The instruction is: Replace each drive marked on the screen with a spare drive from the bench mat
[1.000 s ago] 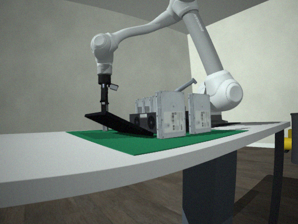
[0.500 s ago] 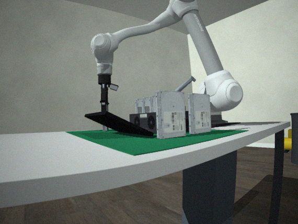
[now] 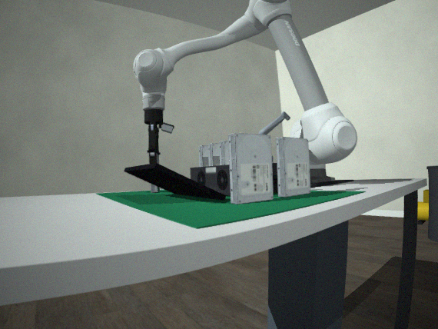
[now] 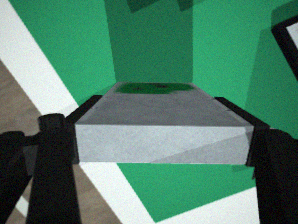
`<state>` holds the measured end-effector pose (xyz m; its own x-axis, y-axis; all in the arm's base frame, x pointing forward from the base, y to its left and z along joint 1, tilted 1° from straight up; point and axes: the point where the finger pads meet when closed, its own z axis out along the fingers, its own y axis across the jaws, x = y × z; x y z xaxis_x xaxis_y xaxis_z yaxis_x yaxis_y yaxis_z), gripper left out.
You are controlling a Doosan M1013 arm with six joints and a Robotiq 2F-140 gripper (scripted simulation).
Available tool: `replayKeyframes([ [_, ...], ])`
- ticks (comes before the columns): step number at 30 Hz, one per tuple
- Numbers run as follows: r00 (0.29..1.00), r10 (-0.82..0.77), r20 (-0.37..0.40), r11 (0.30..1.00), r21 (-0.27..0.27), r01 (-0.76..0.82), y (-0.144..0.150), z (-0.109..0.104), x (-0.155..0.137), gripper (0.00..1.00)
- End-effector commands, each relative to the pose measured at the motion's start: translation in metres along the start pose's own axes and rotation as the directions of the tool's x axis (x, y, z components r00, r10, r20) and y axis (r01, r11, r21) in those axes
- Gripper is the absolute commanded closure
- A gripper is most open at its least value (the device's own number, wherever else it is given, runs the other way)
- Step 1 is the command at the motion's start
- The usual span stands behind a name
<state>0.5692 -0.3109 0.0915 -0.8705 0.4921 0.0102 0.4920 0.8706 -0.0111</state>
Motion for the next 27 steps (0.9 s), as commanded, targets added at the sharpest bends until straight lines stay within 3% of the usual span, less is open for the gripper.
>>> replayKeyframes([
  [1,1.0,0.0,0.002,1.0,0.0,0.0,0.0001,-0.0014,-0.0006,0.28],
  [26,1.0,0.0,0.002,1.0,0.0,0.0,0.0001,-0.0033,-0.0006,0.3],
  [27,1.0,0.0,0.002,1.0,0.0,0.0,0.0001,-0.0033,-0.0006,0.9],
])
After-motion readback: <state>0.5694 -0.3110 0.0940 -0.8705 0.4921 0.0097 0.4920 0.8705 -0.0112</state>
